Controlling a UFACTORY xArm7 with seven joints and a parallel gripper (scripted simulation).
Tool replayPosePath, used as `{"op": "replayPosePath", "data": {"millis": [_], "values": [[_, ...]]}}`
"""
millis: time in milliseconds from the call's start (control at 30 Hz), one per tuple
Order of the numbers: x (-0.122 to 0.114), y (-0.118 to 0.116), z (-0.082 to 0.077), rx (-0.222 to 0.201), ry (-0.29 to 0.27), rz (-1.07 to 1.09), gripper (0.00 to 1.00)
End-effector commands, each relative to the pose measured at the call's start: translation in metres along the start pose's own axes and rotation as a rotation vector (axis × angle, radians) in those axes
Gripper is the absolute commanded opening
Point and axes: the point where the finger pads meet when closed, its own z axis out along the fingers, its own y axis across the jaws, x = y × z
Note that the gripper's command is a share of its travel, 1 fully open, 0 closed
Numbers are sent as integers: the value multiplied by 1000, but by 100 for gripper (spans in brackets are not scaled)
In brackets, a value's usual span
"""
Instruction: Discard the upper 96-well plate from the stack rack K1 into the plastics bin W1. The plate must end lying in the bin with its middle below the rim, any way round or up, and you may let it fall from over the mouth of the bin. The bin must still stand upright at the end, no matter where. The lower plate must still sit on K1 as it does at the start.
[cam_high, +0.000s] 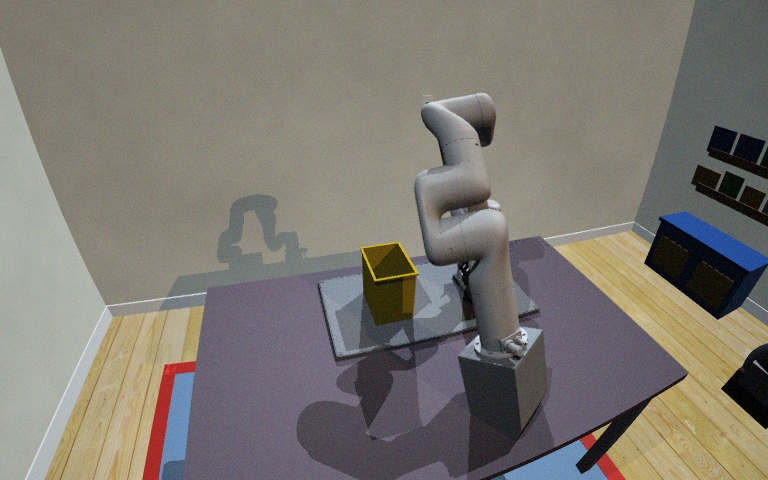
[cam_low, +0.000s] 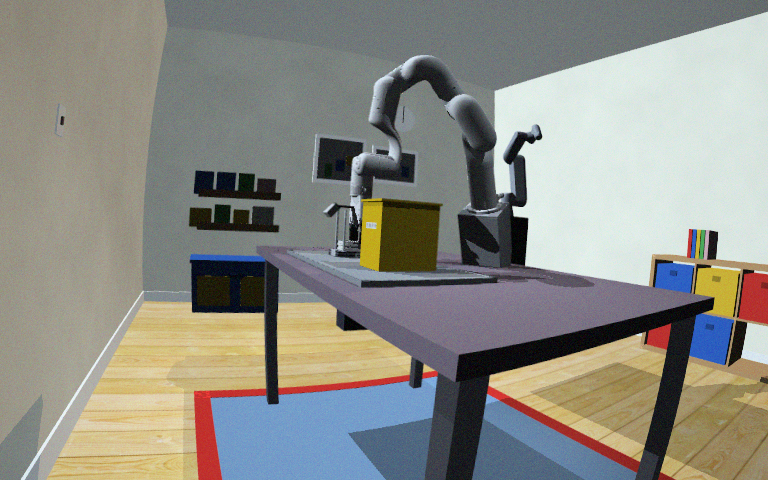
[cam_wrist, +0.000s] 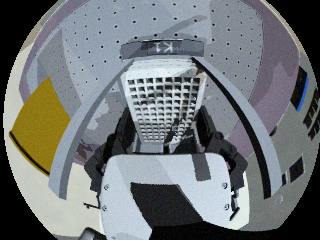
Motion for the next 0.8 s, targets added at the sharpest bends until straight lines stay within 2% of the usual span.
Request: {"op": "replayPosePath", "data": {"millis": [0, 767], "values": [[1, 1, -4, -2, 3, 0, 0], [1, 1, -18, -2, 3, 0, 0]]}}
